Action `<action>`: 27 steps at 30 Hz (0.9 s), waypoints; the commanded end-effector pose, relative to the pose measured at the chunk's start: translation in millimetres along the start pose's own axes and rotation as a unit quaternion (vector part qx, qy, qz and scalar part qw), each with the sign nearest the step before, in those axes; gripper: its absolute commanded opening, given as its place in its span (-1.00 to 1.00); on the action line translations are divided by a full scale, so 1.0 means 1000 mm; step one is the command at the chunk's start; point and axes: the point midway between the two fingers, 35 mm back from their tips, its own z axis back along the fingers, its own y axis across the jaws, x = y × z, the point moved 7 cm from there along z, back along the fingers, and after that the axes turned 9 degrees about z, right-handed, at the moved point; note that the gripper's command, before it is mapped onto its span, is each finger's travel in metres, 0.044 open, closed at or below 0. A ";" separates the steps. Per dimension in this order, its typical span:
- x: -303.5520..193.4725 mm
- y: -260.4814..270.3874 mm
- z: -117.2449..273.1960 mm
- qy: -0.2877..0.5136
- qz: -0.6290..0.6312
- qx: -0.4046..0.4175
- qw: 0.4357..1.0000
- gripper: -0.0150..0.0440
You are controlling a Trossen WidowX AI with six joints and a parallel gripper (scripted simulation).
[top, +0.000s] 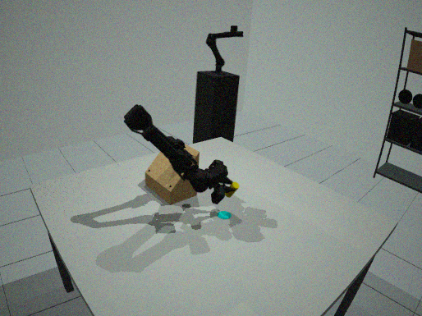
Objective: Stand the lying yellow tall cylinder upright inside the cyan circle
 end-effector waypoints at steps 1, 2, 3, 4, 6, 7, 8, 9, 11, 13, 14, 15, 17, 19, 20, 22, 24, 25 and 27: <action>0.000 0.001 0.002 -0.013 0.009 -0.007 1.000 -0.14; 0.000 0.001 0.002 -0.015 0.011 -0.008 1.000 -0.14; 0.000 0.001 0.003 -0.018 0.013 -0.010 1.000 -0.14; -0.001 0.001 0.003 -0.021 0.015 -0.012 1.000 -0.14; -0.001 0.001 0.004 -0.026 0.018 -0.016 0.999 -0.14; -0.001 0.001 0.005 -0.029 0.020 -0.018 0.999 -0.14; -0.002 0.002 0.005 -0.032 0.022 -0.020 0.999 -0.14; -0.002 0.002 0.006 -0.034 0.024 -0.022 0.999 -0.14; -0.002 0.002 0.007 -0.039 0.028 -0.026 0.999 -0.14; -0.003 0.002 0.008 -0.045 0.031 -0.030 0.998 -0.14; -0.003 0.002 0.008 -0.047 0.033 -0.032 0.998 -0.14; -0.003 0.002 0.009 -0.050 0.035 -0.034 0.998 -0.14; -0.003 0.003 0.010 -0.055 0.039 -0.038 0.997 -0.14; -0.004 0.003 0.011 -0.060 0.043 -0.042 0.996 -0.14; -0.004 0.003 0.011 -0.062 0.045 -0.044 0.996 -0.14; -0.004 0.004 0.012 -0.067 0.049 -0.049 0.995 -0.14; -0.004 0.004 0.013 -0.072 0.054 -0.053 0.995 -0.14; -0.005 0.004 0.014 -0.074 0.056 -0.055 0.994 -0.14; -0.005 0.004 0.015 -0.079 0.060 -0.060 0.993 -0.14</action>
